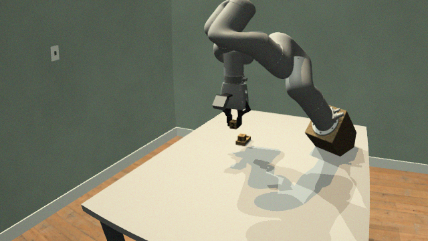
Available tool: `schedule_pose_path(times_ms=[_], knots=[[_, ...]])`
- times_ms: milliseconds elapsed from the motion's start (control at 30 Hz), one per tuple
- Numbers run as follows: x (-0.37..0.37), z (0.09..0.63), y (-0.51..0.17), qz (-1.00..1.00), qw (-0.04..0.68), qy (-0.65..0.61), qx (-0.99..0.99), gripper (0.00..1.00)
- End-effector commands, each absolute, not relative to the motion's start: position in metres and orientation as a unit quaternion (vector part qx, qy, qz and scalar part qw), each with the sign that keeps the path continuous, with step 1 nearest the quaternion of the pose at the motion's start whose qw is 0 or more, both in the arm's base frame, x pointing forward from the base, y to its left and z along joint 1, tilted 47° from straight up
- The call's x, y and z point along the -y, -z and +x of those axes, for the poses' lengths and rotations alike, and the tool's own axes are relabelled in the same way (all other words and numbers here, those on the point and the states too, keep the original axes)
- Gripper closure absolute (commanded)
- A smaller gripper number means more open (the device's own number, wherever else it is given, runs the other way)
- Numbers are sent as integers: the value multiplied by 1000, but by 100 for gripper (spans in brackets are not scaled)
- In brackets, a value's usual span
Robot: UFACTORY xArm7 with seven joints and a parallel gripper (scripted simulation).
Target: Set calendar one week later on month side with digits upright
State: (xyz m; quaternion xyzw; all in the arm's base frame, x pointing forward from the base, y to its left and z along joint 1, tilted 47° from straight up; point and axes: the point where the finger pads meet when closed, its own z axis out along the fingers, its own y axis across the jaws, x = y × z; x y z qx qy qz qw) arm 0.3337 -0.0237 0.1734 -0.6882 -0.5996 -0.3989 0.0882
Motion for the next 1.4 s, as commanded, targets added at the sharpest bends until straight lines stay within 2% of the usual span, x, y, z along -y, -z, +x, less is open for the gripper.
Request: schedule_pose_path(times_ms=[0,433,1367], knots=[[20,334,-178,-693,84,394,598,73],[17,337,-174,-693,85,393,599,73],[-36,376,-114,-693,85,393,599,73]])
